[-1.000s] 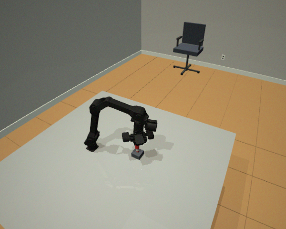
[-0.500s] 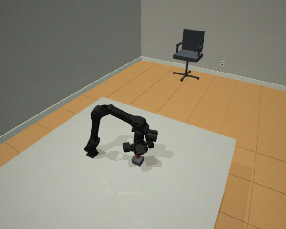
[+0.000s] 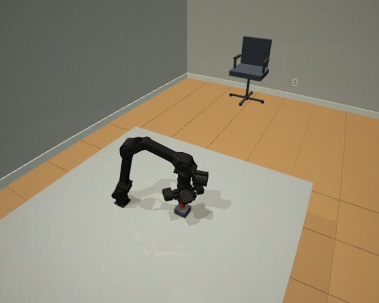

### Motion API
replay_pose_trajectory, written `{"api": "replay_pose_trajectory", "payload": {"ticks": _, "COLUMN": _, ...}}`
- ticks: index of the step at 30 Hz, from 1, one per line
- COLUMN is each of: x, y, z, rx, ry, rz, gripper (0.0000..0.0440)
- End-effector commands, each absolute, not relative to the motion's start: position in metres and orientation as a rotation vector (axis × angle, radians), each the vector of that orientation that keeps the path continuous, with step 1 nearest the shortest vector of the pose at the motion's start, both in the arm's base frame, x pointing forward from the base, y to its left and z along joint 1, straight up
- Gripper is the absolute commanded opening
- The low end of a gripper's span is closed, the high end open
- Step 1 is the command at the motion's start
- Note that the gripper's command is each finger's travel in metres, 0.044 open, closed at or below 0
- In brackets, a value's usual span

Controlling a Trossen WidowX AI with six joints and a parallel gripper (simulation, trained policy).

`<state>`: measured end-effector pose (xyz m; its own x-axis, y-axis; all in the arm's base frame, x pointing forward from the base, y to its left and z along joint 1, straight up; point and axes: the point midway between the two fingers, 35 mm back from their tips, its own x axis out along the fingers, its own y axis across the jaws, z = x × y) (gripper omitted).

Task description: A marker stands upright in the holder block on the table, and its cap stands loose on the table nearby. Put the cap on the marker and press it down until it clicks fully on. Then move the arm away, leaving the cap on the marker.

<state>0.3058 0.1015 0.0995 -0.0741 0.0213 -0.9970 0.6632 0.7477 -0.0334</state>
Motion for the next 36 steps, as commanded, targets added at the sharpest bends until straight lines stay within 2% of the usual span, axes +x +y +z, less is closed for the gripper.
{"api": "replay_pose_trajectory", "payload": {"ticks": 1, "x": 0.3018, "y": 0.0932, "z": 0.0826, "rx": 0.529, "ry": 1.596, "rz": -0.619, "gripper": 0.0062}}
{"api": "replay_pose_trajectory", "payload": {"ticks": 36, "x": 0.3027, "y": 0.0908, "z": 0.0803, "rx": 0.507, "ry": 1.596, "rz": -0.606, "gripper": 0.0123}}
